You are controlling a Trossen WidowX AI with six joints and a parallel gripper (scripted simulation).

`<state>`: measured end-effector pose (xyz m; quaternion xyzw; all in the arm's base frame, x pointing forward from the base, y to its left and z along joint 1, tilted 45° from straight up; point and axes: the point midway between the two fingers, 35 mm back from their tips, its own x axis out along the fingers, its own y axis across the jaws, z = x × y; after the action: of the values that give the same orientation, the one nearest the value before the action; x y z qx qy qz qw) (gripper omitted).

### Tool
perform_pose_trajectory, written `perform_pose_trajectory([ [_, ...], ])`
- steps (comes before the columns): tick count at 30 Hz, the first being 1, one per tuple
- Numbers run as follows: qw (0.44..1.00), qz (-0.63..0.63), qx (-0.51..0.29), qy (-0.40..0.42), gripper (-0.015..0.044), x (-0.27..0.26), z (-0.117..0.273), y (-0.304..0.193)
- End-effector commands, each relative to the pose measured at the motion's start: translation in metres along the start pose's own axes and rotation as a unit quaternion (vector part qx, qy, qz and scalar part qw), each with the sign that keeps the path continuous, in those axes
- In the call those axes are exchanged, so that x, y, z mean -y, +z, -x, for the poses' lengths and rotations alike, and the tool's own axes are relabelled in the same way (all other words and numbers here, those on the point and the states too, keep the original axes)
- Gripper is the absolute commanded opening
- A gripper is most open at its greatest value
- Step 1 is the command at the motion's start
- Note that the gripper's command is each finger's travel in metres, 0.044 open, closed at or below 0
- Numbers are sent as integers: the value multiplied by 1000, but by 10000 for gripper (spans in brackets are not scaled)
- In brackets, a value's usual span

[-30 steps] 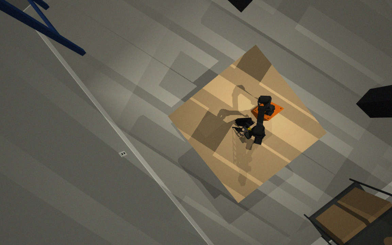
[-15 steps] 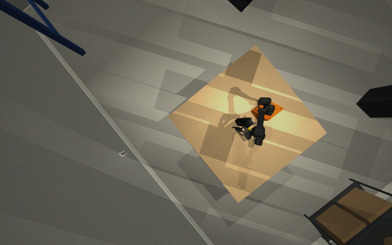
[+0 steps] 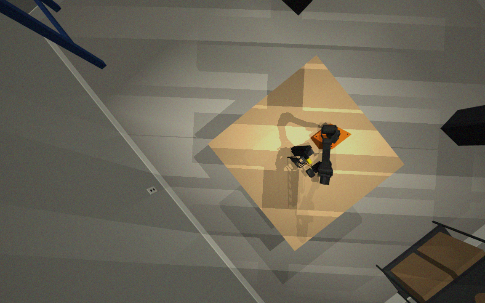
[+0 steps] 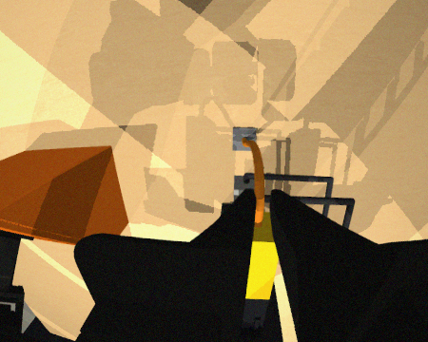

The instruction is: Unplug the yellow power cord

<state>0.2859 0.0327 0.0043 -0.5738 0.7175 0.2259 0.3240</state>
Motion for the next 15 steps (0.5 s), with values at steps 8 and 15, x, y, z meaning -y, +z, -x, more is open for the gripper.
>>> perform_pose_trajectory([
  [8, 1000, -4, -1, 4, 160, 1, -2, -5],
  [15, 1000, -3, -1, 3, 160, 1, -1, -5],
])
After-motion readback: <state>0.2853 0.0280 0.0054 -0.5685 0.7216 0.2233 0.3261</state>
